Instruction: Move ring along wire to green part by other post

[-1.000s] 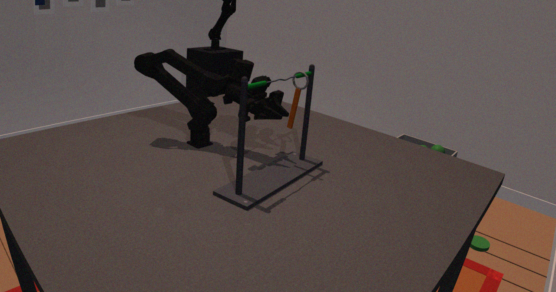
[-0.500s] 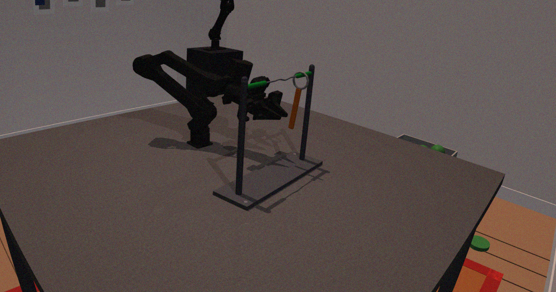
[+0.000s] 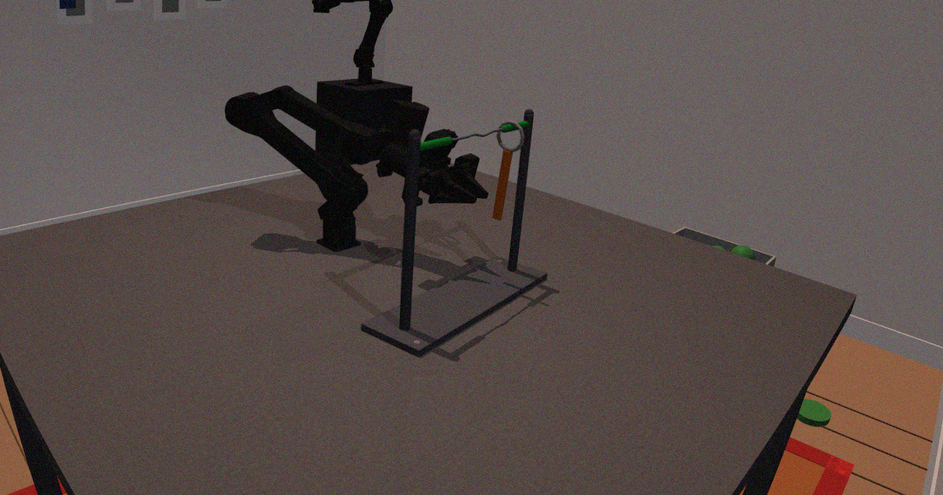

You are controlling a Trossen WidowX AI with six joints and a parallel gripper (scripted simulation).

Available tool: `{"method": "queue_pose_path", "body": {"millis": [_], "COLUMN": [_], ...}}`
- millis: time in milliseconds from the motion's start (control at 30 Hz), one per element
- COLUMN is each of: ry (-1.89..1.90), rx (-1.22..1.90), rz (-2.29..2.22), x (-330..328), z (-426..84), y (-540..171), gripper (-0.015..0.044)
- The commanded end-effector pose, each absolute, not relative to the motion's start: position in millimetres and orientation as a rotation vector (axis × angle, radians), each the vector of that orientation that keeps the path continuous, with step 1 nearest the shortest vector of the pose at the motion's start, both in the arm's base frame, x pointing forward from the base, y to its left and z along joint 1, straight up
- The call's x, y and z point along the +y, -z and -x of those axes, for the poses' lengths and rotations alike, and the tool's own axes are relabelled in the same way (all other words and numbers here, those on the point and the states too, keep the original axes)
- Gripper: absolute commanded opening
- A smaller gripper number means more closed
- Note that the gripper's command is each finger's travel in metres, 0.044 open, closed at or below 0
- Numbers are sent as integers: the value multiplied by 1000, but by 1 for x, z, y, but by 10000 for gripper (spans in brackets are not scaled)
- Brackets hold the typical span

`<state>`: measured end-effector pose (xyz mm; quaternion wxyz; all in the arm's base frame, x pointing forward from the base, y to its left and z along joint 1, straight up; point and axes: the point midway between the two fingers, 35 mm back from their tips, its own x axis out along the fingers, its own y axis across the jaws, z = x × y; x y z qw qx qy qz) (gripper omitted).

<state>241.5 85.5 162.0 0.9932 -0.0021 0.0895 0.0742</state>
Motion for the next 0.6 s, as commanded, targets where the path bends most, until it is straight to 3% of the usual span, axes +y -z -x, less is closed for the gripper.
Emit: {"method": "queue_pose_path", "body": {"millis": [0, 300, 567], "ry": [-148, -148, -148], "rx": [179, 181, 181], "rz": [4, 4, 4], "x": [85, 76, 76], "z": [-238, -201, -201], "y": [-163, -167, -167], "gripper": [212, 440, 440]}}
